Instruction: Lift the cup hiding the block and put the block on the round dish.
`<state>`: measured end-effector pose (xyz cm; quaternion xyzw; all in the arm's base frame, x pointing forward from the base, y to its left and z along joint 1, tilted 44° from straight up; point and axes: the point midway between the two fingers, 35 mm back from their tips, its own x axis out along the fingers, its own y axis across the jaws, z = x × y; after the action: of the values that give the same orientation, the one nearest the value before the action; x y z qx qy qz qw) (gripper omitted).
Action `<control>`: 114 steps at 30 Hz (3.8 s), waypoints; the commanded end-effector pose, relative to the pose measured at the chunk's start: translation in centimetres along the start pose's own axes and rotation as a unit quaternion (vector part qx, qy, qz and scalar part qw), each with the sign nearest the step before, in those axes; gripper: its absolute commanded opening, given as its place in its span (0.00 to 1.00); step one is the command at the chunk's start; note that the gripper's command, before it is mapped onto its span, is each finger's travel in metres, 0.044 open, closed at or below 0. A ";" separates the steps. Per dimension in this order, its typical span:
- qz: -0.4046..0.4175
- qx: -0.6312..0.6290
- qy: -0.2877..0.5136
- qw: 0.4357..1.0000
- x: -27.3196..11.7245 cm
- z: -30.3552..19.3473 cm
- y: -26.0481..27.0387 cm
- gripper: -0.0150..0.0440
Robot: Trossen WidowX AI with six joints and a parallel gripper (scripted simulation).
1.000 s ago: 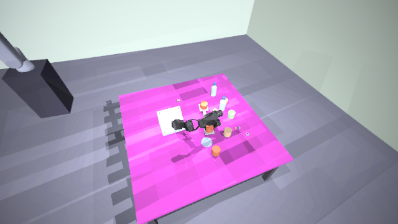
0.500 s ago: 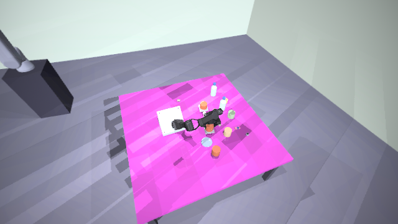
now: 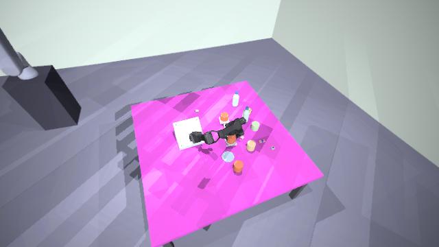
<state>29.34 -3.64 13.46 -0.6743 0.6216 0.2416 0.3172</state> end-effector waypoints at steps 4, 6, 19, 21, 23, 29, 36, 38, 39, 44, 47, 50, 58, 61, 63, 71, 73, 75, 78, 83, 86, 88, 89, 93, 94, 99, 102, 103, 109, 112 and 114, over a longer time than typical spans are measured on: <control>-0.012 0.002 -0.004 1.000 -1.4 0.0 -0.5 0.25; -0.013 0.000 -0.005 1.000 -1.6 0.0 -0.5 0.25; -0.018 -0.007 -0.007 1.000 -3.3 0.1 -0.5 0.25; -0.019 -0.008 -0.007 1.000 -3.6 0.1 -0.5 0.25; -0.020 -0.009 -0.007 1.000 -3.9 0.1 -0.5 0.25; -0.022 -0.013 -0.008 1.000 -4.7 0.1 -0.4 0.25; -0.025 -0.017 -0.009 1.000 -5.6 0.0 -0.3 0.25; -0.026 -0.018 -0.009 0.999 -5.8 0.0 -0.3 0.25; -0.026 -0.018 -0.010 0.999 -6.0 0.0 -0.3 0.25; -0.028 -0.021 -0.010 0.999 -6.6 0.0 -0.2 0.25; -0.029 -0.023 -0.010 0.999 -7.0 0.0 -0.2 0.25; -0.031 -0.025 -0.011 0.999 -7.4 0.0 -0.1 0.25; -0.034 -0.029 -0.011 0.999 -8.4 -0.1 0.1 0.25; -0.035 -0.031 -0.011 0.999 -8.8 -0.2 0.2 0.25; -0.036 -0.032 -0.011 0.999 -9.1 -0.2 0.2 0.25; -0.030 -0.037 -0.007 0.999 -8.9 -0.2 0.4 0.25; -0.030 -0.037 -0.007 0.999 -8.9 -0.2 0.4 0.25; -0.030 -0.037 -0.007 0.999 -8.9 -0.2 0.4 0.25; -0.030 -0.037 -0.007 0.999 -8.9 -0.2 0.4 0.25; -0.030 -0.037 -0.007 0.999 -8.9 -0.2 0.4 0.25; -0.030 -0.037 -0.007 0.999 -8.9 -0.2 0.4 0.25; -0.030 -0.037 -0.007 0.999 -8.9 -0.2 0.4 0.25; -0.030 -0.037 -0.007 0.999 -8.9 -0.2 0.4 0.25; -0.030 -0.037 -0.007 0.999 -8.9 -0.2 0.4 0.25; -0.030 -0.037 -0.007 0.999 -8.9 -0.2 0.4 0.25; -0.030 -0.037 -0.007 0.999 -8.9 -0.2 0.4 0.25; -0.030 -0.037 -0.007 0.999 -8.9 -0.2 0.4 0.25; -0.030 -0.037 -0.007 0.999 -8.9 -0.2 0.4 0.25; -0.030 -0.037 -0.007 0.999 -8.9 -0.2 0.4 0.25; -0.030 -0.037 -0.007 0.999 -8.9 -0.2 0.4 0.25; -0.030 -0.037 -0.007 0.999 -8.9 -0.2 0.4 0.25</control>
<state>27.87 2.25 19.96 -0.7015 0.5905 0.2595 0.3033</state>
